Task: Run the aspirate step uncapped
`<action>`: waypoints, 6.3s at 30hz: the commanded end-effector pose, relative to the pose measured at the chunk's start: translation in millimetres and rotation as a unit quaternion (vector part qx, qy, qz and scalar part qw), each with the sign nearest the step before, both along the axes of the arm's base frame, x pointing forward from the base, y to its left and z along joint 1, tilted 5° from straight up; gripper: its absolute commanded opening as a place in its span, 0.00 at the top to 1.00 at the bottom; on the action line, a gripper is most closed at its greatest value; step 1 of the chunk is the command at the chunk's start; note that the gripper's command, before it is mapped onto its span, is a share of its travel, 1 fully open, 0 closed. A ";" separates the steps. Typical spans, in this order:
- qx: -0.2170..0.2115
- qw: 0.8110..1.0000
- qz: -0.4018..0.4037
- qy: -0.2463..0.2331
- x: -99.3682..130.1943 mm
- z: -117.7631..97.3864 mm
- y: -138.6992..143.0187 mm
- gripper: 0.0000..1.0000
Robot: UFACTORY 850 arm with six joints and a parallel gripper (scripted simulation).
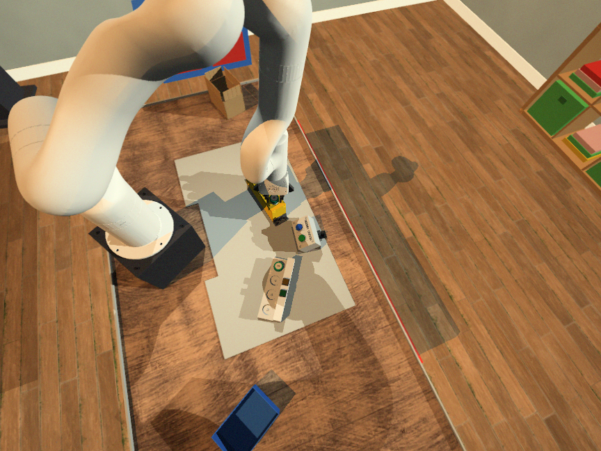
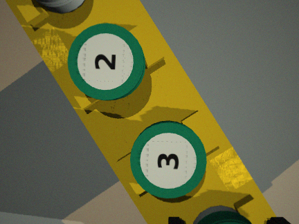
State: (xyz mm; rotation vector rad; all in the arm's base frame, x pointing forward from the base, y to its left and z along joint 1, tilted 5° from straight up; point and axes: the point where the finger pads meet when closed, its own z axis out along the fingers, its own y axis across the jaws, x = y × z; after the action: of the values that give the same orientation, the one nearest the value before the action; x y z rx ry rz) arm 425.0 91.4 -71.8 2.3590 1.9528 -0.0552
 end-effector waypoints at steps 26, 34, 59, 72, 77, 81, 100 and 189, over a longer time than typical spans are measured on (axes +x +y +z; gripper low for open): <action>0.011 0.999 -0.034 -0.020 0.6 0.4 0.1 1.00; 0.005 0.993 0.115 -0.009 0.4 0.5 0.1 1.00; -0.018 0.781 0.624 0.032 0.4 1.1 0.2 1.00; -0.018 0.781 0.624 0.032 0.4 1.1 0.1 0.54; -0.018 0.781 0.624 0.032 0.4 1.1 0.1 0.54; -0.014 0.830 0.557 0.027 0.4 1.1 0.1 0.54; 0.001 0.977 0.215 -0.001 0.5 1.2 0.2 0.54; -0.018 0.781 0.624 0.032 0.3 2.0 0.2 0.54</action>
State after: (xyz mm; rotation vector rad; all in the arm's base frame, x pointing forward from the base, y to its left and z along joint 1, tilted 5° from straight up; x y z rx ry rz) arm 424.2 91.6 -70.5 0.6237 3.0095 -0.0450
